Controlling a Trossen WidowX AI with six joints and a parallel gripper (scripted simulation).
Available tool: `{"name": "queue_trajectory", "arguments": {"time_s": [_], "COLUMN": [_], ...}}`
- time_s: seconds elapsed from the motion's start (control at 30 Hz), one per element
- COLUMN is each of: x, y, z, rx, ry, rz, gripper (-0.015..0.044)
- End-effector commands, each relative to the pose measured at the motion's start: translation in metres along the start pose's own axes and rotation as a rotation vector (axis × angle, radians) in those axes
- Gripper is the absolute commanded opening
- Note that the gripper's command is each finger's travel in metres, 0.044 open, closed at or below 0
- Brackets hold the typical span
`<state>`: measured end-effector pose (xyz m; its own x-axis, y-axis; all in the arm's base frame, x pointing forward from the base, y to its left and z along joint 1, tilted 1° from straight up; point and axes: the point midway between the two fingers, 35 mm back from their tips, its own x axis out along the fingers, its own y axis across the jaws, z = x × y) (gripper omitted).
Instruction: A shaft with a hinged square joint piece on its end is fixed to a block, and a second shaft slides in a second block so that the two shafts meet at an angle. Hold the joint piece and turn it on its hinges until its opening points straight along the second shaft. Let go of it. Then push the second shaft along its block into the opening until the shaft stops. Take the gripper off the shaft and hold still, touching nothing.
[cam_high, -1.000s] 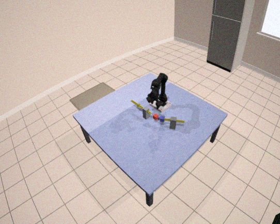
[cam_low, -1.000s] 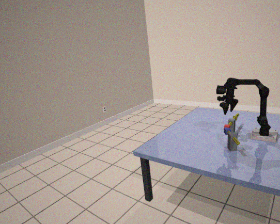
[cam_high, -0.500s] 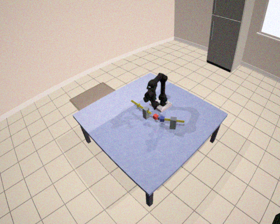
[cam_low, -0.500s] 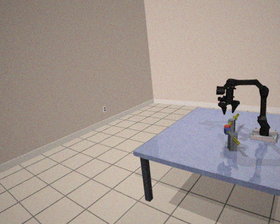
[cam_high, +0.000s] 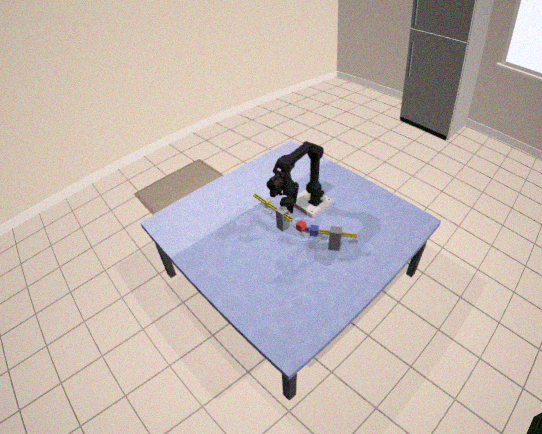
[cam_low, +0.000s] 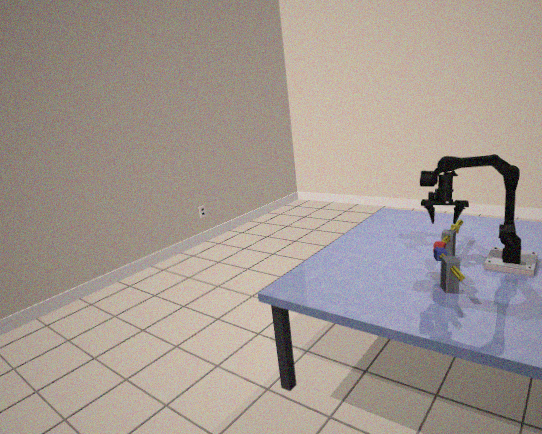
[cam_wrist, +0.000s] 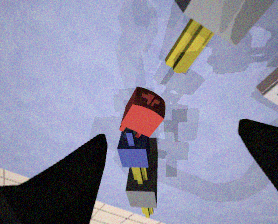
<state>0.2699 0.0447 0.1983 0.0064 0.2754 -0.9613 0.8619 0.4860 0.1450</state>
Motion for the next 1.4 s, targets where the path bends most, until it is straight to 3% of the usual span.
{"name": "queue_trajectory", "arguments": {"time_s": [0.0,0.5,0.9,1.1,1.37], "x": [0.004,0.010,0.010,-0.013,-0.044], "y": [-0.006,-0.025,-0.026,-0.058,-0.150], "z": [0.007,0.033,0.036,0.116,0.210], "rx": [0.136,0.587,0.604,0.543,0.463], "ry": [0.053,0.229,0.235,0.136,0.001], "rz": [0.026,0.117,0.123,0.174,0.178], "gripper": [0.0440,0.0440,0.0440,0.0440,0.0440]}}
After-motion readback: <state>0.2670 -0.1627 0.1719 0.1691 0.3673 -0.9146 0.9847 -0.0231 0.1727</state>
